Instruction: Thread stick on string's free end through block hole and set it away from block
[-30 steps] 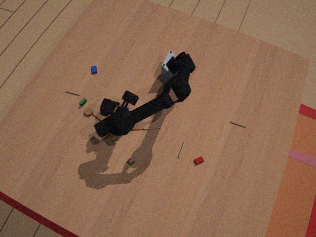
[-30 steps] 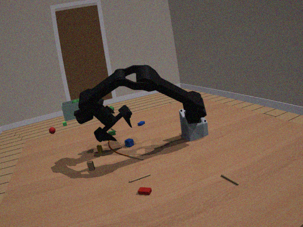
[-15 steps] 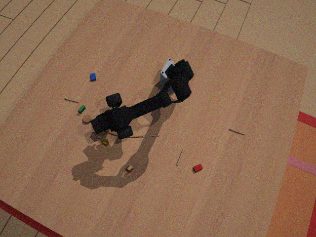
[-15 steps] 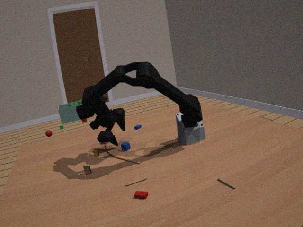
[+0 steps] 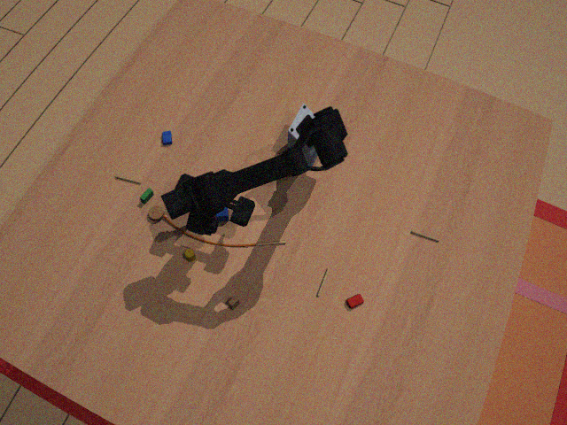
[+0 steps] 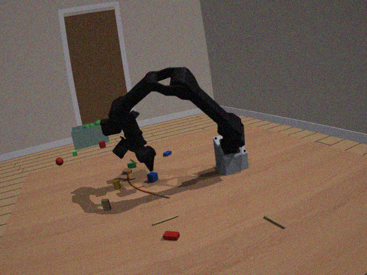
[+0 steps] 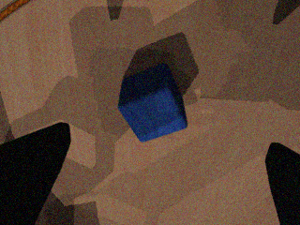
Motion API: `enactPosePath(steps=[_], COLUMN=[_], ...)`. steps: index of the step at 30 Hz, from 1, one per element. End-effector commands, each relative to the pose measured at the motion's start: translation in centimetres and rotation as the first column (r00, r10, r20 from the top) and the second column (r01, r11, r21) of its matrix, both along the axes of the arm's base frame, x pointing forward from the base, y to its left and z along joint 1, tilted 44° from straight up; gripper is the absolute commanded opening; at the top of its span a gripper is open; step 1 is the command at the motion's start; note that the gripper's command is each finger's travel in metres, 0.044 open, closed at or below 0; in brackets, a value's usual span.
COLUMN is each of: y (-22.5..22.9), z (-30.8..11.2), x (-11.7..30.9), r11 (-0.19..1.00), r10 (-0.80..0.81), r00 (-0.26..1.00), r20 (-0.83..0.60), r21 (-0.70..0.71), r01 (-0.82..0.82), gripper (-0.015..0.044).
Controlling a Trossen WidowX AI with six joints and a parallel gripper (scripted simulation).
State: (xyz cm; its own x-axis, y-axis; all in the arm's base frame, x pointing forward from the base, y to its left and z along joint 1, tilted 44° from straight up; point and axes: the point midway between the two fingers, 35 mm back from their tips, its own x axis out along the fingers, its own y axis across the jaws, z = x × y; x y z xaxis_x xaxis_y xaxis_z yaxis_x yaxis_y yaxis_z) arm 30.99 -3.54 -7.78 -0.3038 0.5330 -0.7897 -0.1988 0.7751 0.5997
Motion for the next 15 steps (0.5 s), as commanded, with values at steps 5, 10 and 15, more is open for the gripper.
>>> enactPosePath(steps=[5,10,15], y=[-0.37,-0.4,-0.4], z=[0.14,0.17,0.17], x=[-1.79,-1.87,-1.87], r11=[0.75,0.703,0.703], r10=[0.431,0.451,0.451], r00=[0.553,0.464,0.464], r20=[0.713,0.763,0.763], r21=[0.058,0.017,0.017], r01=[-0.659,-0.711,-0.711], gripper=[0.044,0.044,0.044])
